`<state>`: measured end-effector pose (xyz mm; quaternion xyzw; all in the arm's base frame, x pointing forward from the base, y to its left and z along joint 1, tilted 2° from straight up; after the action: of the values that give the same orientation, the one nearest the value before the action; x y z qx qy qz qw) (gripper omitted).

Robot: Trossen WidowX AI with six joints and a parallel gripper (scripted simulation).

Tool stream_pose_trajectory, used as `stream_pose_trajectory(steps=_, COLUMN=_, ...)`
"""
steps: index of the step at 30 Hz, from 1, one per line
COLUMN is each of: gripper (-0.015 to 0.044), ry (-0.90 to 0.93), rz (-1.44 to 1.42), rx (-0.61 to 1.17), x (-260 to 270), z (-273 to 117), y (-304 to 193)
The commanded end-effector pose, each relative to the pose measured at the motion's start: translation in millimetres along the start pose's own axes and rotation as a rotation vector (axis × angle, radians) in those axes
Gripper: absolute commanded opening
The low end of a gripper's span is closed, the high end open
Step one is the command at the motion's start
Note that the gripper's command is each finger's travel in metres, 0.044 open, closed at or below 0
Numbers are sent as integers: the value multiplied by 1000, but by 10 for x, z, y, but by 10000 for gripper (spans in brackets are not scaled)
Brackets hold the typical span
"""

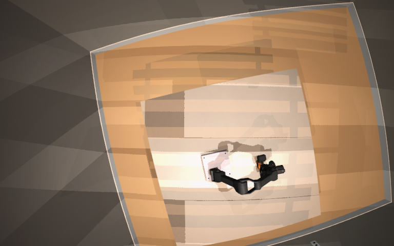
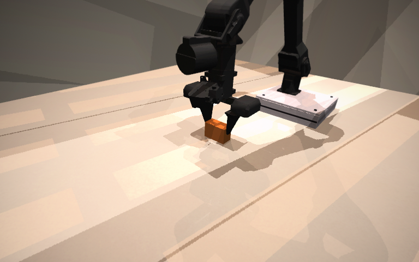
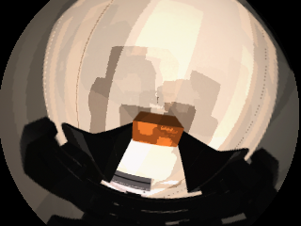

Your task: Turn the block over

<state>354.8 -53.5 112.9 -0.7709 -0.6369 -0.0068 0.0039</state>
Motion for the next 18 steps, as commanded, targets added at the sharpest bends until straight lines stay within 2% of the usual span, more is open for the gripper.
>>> stream_pose_trajectory(steps=1, gripper=176, ry=-3, rz=5, rx=-1, x=-2, z=2, y=0)
stream_pose_trajectory(steps=6, gripper=143, ry=-3, rz=5, rx=-1, x=-2, z=2, y=0)
stream_pose_trajectory(steps=11, gripper=11, ry=-3, rz=5, rx=-1, x=-1, z=-249, y=3)
stream_pose_trajectory(steps=12, gripper=0, ry=-3, rz=5, rx=-1, x=-1, z=-287, y=2)
stream_pose_trajectory(steps=18, gripper=0, ry=-1, rz=5, rx=-11, x=-2, z=-293, y=-6)
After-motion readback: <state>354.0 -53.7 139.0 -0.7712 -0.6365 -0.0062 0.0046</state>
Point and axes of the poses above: the point midway between the two fingers, 35 mm back from their tips, its own z axis out along the fingers, its own x axis across the jaws, y = z × x, the point moved 10 cm from there along -z, back along the fingers, and after that the axes turned 8 degrees about z, right-handed, at the moved point
